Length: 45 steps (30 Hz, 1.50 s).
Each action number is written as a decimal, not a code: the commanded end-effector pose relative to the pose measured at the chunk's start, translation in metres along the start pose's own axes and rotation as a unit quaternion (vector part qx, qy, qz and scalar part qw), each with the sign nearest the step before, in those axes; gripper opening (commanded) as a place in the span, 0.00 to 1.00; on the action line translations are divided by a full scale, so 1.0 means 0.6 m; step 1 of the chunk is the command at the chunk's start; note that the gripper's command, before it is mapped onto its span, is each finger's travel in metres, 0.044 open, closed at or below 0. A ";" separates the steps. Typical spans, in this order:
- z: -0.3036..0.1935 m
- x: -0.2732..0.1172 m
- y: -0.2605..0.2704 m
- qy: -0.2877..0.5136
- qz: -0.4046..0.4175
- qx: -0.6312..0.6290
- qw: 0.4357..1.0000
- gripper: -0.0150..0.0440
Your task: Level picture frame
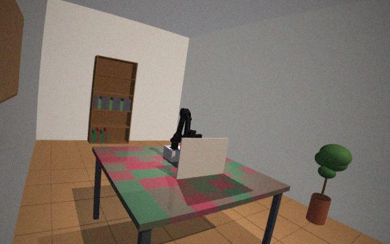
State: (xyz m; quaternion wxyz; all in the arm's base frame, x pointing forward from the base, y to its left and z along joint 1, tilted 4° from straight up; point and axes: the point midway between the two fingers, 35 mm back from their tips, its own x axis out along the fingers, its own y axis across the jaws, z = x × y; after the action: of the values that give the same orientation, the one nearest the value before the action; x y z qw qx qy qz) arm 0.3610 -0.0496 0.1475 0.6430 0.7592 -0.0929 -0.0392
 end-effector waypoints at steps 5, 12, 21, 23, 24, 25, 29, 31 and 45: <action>0.000 0.001 0.012 0.000 0.011 0.002 1.000 0.25; 0.000 0.001 0.014 0.000 0.011 0.002 1.000 0.25; 0.000 0.001 0.016 0.000 0.011 0.002 1.000 0.25; 0.000 0.001 0.016 0.000 0.011 0.002 1.000 0.25; 0.000 0.001 0.016 0.000 0.011 0.002 1.000 0.25; 0.000 0.001 0.016 0.000 0.011 0.002 1.000 0.25; 0.000 0.001 0.017 0.000 0.011 0.002 1.000 0.25; 0.000 0.001 0.018 0.000 0.011 0.002 1.000 0.25; 0.000 0.001 0.021 0.000 0.011 0.002 1.000 0.25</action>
State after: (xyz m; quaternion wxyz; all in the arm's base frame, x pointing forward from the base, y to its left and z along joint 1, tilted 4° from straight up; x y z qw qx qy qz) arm 0.3603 -0.0513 0.1503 0.6430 0.7591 -0.0915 -0.0437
